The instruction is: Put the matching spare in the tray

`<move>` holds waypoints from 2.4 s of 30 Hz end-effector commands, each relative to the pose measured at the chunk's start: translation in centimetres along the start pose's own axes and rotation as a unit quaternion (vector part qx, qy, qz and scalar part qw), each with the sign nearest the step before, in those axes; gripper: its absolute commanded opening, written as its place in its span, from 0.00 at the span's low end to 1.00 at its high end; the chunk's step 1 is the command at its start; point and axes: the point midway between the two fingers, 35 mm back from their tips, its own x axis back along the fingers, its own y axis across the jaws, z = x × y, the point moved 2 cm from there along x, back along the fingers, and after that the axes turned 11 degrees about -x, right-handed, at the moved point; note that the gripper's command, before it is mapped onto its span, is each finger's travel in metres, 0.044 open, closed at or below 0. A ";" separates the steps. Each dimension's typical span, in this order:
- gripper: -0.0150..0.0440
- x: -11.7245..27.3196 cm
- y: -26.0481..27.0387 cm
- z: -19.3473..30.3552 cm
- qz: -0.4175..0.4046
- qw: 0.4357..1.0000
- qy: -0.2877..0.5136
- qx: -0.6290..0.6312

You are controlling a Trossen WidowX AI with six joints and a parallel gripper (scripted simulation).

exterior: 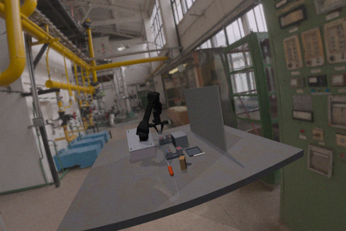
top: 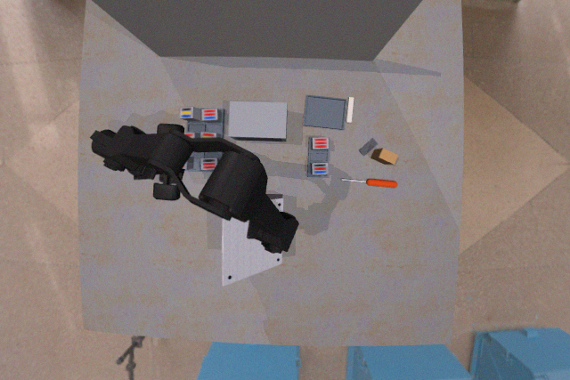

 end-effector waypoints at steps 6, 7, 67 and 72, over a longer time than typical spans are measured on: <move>0.25 3.1 -0.2 -0.3 -0.001 1.000 -0.002 -0.001; 0.25 3.8 -0.3 -0.3 -0.001 1.000 -0.002 -0.001; 0.25 8.9 -25.1 25.0 0.003 0.999 -0.041 -0.018; 0.25 8.4 -25.9 29.4 0.005 1.000 -0.024 -0.013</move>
